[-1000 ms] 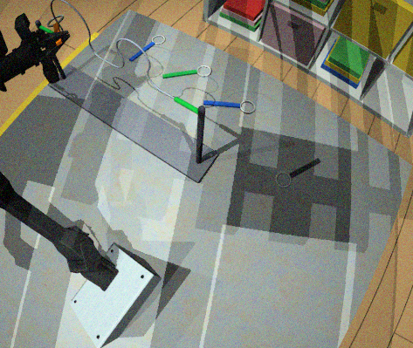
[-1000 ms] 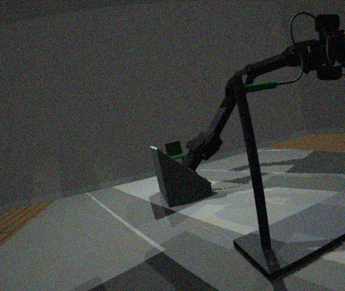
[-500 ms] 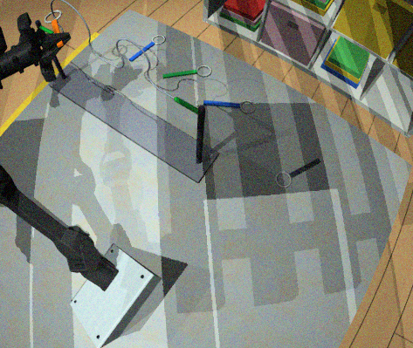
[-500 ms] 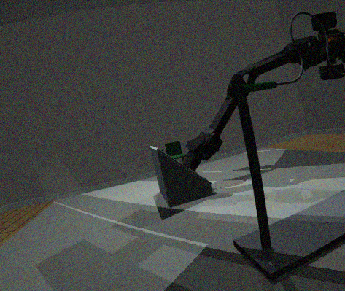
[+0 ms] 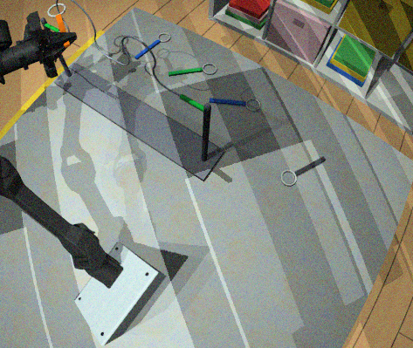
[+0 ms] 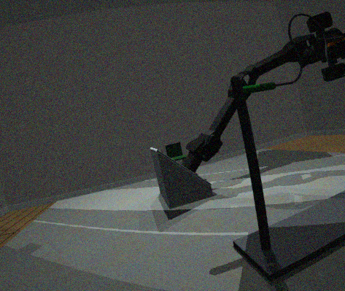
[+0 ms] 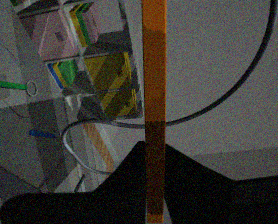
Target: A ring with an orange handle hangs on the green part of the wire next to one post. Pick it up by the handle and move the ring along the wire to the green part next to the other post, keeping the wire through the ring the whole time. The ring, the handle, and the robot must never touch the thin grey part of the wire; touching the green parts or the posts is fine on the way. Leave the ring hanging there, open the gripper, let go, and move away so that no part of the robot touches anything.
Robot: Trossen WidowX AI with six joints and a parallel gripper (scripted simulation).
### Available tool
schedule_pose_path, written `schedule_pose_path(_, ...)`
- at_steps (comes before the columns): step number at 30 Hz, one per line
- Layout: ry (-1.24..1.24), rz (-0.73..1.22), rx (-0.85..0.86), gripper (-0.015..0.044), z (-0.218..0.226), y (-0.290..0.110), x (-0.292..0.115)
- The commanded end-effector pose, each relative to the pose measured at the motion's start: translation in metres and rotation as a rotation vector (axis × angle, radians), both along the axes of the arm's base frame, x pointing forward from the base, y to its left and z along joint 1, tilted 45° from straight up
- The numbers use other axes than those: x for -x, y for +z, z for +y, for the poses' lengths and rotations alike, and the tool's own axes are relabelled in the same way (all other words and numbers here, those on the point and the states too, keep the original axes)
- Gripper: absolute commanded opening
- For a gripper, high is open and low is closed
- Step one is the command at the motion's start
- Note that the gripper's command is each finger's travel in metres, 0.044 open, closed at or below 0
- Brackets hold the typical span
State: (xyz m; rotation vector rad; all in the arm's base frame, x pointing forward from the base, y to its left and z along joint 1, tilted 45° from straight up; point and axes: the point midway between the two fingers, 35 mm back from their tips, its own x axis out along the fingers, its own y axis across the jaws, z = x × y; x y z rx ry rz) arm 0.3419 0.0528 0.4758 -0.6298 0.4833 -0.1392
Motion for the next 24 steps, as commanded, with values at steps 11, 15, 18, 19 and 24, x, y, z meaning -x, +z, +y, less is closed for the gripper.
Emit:
schedule_pose_path(11, 0.015, 0.008, -0.208, -0.0150, 0.0062, -0.0049, -0.0030)
schedule_pose_path(15, 0.020, 0.009, -0.264, -0.0150, 0.0077, -0.0057, -0.0031)
schedule_pose_path(18, 0.024, 0.009, -0.306, -0.0150, 0.0089, -0.0063, -0.0032)
schedule_pose_path(19, 0.025, 0.009, -0.320, -0.0150, 0.0093, -0.0064, -0.0032)
schedule_pose_path(24, 0.032, 0.010, -0.390, -0.0150, 0.0112, -0.0073, -0.0034)
